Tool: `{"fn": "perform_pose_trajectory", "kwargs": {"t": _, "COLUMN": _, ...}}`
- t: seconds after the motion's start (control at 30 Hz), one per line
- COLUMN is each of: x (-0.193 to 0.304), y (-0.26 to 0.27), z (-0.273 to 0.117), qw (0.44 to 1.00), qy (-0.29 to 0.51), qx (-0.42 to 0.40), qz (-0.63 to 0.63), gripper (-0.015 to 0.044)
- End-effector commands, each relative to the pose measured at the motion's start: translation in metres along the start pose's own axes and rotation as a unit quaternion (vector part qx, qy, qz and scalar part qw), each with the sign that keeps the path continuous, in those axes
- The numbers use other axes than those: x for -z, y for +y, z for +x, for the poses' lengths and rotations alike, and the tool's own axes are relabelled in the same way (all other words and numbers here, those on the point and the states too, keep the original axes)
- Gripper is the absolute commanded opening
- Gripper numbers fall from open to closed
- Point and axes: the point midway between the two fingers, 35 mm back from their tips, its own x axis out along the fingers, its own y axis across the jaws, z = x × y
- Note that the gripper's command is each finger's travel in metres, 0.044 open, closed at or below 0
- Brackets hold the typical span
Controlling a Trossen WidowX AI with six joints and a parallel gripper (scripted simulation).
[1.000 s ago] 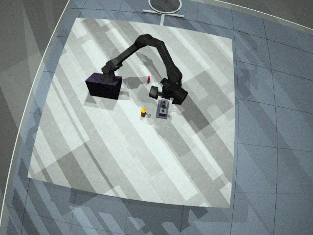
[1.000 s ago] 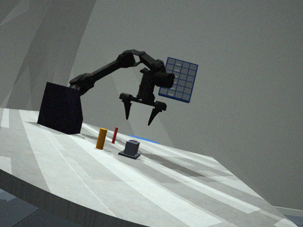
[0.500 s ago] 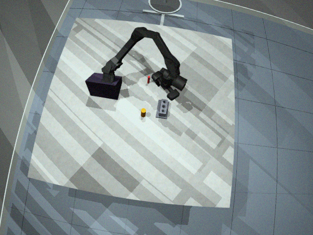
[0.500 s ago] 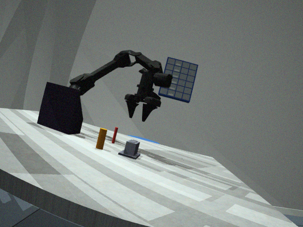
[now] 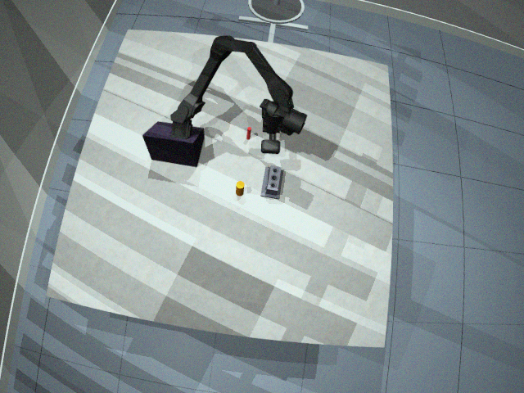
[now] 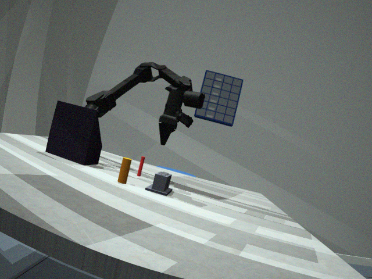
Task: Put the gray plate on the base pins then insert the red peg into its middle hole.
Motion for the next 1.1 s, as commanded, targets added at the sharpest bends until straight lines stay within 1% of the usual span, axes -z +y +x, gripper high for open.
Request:
{"fn": "perform_pose_trajectory", "kwargs": {"t": 0.0, "x": 0.04, "y": 0.058, "z": 0.003, "qw": 0.936, "qy": 0.001, "qx": -0.01, "qz": 0.351, "gripper": 0.044}}
{"fn": "perform_pose_trajectory", "kwargs": {"t": 0.2, "x": 0.057, "y": 0.074, "z": 0.006, "qw": 0.882, "qy": 0.003, "qx": -0.011, "qz": 0.471, "gripper": 0.044}}
{"fn": "perform_pose_trajectory", "kwargs": {"t": 0.4, "x": 0.067, "y": 0.083, "z": 0.008, "qw": 0.814, "qy": 0.006, "qx": -0.012, "qz": 0.581, "gripper": 0.044}}
{"fn": "perform_pose_trajectory", "kwargs": {"t": 1.0, "x": 0.068, "y": 0.079, "z": 0.008, "qw": 0.813, "qy": 0.006, "qx": -0.012, "qz": 0.582, "gripper": 0.044}}
{"fn": "perform_pose_trajectory", "kwargs": {"t": 1.07, "x": 0.068, "y": 0.079, "z": 0.017, "qw": 0.813, "qy": 0.006, "qx": -0.012, "qz": 0.582, "gripper": 0.044}}
